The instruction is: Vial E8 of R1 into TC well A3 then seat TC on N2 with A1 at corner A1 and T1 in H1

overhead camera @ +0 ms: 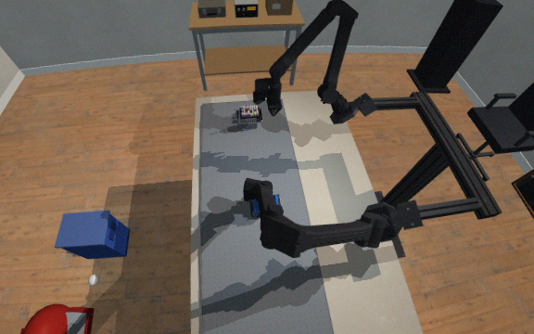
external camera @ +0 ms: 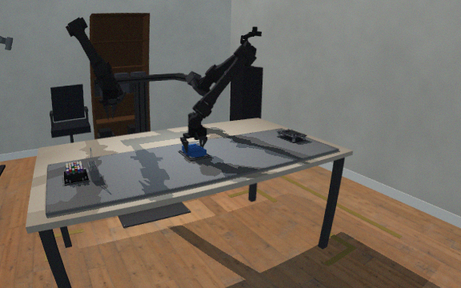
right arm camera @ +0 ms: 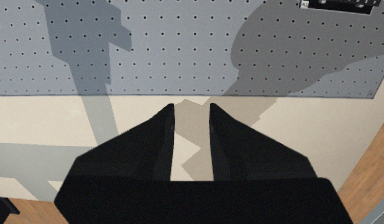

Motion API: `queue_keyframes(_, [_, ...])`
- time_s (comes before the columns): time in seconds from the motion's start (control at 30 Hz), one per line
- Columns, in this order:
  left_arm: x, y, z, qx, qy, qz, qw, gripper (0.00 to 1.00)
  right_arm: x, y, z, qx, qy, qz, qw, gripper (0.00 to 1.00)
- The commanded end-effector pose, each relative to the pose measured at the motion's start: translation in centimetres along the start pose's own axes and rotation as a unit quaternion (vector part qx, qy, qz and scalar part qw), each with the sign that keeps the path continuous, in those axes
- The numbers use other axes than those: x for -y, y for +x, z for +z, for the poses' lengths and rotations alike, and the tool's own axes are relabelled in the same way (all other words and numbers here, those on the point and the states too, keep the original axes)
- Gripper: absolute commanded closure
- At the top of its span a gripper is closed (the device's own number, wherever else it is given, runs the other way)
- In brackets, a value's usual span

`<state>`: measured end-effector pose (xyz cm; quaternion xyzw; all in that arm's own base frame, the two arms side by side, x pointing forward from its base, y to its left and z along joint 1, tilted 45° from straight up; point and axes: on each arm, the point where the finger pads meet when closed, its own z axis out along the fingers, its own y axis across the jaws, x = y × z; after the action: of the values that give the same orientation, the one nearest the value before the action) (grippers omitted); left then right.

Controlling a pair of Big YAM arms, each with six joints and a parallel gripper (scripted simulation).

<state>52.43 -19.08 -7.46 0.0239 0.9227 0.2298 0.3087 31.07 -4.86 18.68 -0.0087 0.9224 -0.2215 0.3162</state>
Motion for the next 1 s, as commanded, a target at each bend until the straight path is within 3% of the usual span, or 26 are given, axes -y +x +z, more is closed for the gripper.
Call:
queue_keyframes(0.0, [0.3, -0.7, -0.4, 0.008, 0.005, -0.002, 1.000, 1.00, 0.3, -1.0, -0.6, 0.009, 0.001, 0.009, 1.000, 0.76])
queue_keyframes(0.33, [0.3, -0.7, -0.4, 0.008, 0.005, -0.002, 1.000, 1.00, 0.3, -1.0, -0.6, 0.009, 0.001, 0.009, 1.000, 0.76])
queue_keyframes(0.43, [0.9, -1.0, -1.8, 0.019, 0.014, -0.001, 1.000, 1.00, 0.3, -1.0, -0.6, 0.009, 0.001, 0.009, 1.000, 0.76])
queue_keyframes(0.97, [0.7, -0.3, -2.7, 0.011, 0.009, 0.000, 1.000, 1.00, 0.3, -1.0, -0.6, 0.009, 0.001, 0.009, 1.000, 0.76])
